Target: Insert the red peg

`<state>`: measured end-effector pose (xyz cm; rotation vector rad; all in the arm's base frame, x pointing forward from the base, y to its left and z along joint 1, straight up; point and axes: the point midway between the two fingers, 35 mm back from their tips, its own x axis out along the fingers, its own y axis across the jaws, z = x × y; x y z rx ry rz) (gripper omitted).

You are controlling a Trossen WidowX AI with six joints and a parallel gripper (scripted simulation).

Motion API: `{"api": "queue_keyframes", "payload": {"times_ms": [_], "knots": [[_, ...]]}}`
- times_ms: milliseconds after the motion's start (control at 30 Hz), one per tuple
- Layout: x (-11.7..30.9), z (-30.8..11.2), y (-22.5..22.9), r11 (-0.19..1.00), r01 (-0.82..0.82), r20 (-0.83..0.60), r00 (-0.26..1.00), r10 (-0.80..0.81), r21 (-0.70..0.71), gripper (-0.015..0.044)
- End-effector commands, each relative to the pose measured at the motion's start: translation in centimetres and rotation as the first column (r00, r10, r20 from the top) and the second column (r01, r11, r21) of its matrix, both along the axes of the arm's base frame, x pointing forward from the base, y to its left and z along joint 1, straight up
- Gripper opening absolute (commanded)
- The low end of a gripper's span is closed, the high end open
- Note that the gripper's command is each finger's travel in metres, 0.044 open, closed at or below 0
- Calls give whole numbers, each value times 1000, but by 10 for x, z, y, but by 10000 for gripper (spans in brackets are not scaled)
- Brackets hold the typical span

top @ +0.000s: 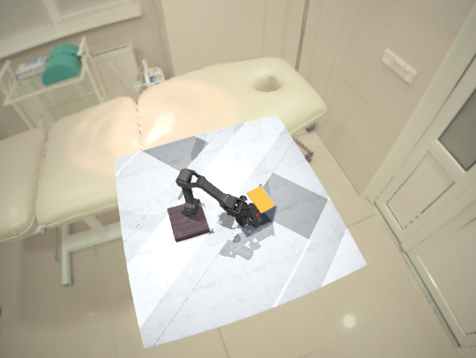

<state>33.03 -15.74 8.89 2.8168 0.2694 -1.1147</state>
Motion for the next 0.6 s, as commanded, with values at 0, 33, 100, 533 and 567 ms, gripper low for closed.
{"api": "queue_keyframes", "payload": {"times_ms": [0, 33, 100, 533, 567], "knots": [[-3, -15, 2, 1000, -4, -20, 1000, 4, 14, 0], [-3, -16, 2, 1000, -4, -20, 1000, 4, 13, 0], [-3, -19, 2, 1000, -4, -20, 1000, 4, 13, 0], [-3, -24, 2, 1000, -4, -20, 1000, 5, 13, 0], [-3, -24, 2, 1000, -4, -20, 1000, 5, 13, 0]]}}
